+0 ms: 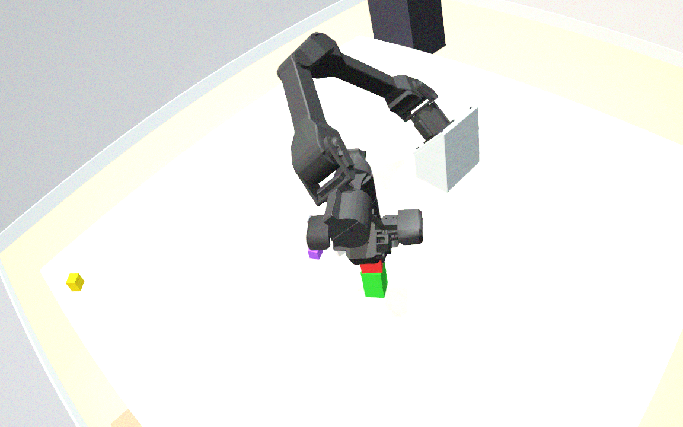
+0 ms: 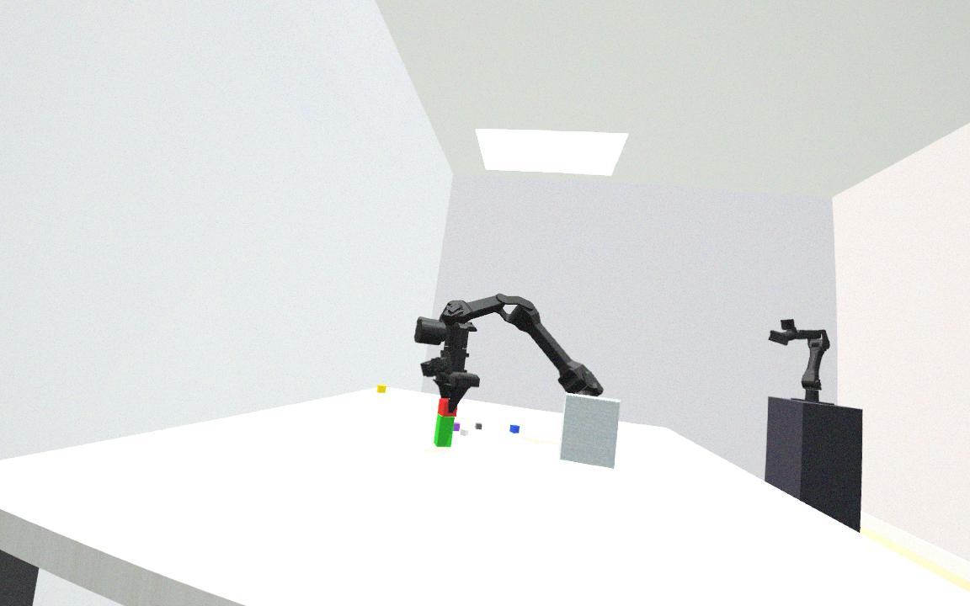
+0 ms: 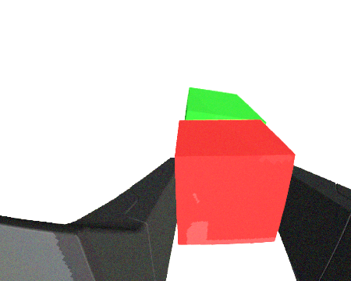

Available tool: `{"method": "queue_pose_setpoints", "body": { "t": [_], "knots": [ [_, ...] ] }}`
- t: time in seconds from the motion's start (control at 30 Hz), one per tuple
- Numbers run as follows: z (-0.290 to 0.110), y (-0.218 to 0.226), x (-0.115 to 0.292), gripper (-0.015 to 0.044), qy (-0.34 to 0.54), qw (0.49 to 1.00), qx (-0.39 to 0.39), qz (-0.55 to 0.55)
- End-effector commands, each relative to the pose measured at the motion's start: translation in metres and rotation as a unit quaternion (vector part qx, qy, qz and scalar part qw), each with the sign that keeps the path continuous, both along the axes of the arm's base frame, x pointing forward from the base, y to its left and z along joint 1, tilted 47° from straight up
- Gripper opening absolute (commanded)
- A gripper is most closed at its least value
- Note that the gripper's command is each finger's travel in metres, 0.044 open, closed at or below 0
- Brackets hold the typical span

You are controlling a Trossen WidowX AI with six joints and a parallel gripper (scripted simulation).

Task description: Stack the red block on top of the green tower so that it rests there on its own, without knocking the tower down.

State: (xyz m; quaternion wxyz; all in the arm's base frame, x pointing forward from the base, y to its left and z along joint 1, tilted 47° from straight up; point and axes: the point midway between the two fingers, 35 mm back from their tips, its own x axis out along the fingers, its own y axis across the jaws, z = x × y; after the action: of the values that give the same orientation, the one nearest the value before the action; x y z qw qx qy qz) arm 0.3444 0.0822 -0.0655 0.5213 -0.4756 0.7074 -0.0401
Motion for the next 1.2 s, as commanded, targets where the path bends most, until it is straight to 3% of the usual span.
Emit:
{"method": "queue_pose_setpoints", "body": {
  "t": [0.0,0.47,1.0,1.17],
  "knots": [
    [-0.0013,0.0002,-0.0006,0.0,0.001,1.0,-0.002,0.006],
    [-0.0012,0.0004,-0.0005,0.0,0.001,1.0,-0.002,0.006],
    [-0.0016,-0.0005,-0.0007,0.042,0.0,1.0,0.0,0.002],
    [-0.0016,-0.0005,-0.0007,0.044,0.0,1.0,0.0,0.002]
  ]
}}
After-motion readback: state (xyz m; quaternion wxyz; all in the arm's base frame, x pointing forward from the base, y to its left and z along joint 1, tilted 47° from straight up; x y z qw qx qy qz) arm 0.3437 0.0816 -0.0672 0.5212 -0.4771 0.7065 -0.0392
